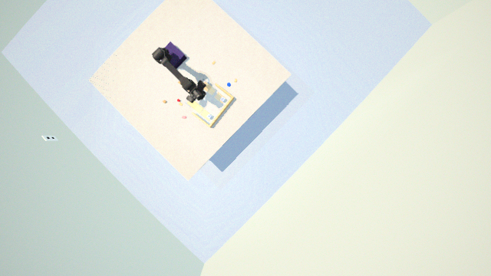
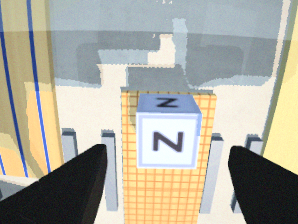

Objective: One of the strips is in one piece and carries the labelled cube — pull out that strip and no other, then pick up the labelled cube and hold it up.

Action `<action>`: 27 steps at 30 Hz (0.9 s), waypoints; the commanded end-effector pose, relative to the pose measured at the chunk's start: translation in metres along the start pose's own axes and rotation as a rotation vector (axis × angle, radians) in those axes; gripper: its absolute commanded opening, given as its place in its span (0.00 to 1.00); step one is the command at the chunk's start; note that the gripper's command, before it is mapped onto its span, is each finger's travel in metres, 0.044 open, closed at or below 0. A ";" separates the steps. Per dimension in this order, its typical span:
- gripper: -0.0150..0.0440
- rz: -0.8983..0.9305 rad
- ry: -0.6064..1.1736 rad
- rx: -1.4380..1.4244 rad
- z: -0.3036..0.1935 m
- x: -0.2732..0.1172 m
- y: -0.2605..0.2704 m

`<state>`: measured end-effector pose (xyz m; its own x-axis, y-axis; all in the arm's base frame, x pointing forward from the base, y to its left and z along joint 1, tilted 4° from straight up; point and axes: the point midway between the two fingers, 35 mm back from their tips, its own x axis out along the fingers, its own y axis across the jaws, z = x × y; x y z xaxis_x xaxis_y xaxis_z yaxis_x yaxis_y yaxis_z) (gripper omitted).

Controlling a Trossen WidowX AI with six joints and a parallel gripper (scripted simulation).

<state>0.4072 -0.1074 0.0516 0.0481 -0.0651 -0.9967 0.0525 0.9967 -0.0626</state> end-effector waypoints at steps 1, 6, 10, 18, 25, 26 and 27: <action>0.68 -0.005 0.004 0.004 -0.001 0.008 -0.001; 0.68 -0.005 0.004 0.004 -0.001 0.016 -0.001; 0.68 -0.005 0.004 0.004 -0.001 0.023 -0.001; 0.68 -0.005 0.004 0.004 -0.002 0.036 -0.001; 0.59 0.000 0.003 0.004 -0.001 0.036 0.000; 0.54 0.000 0.003 0.004 -0.001 0.036 0.000; 0.50 0.000 0.003 0.004 -0.001 0.036 0.000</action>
<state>0.4075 -0.1095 0.0154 0.0440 -0.0647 -0.9969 0.0568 0.9964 -0.0621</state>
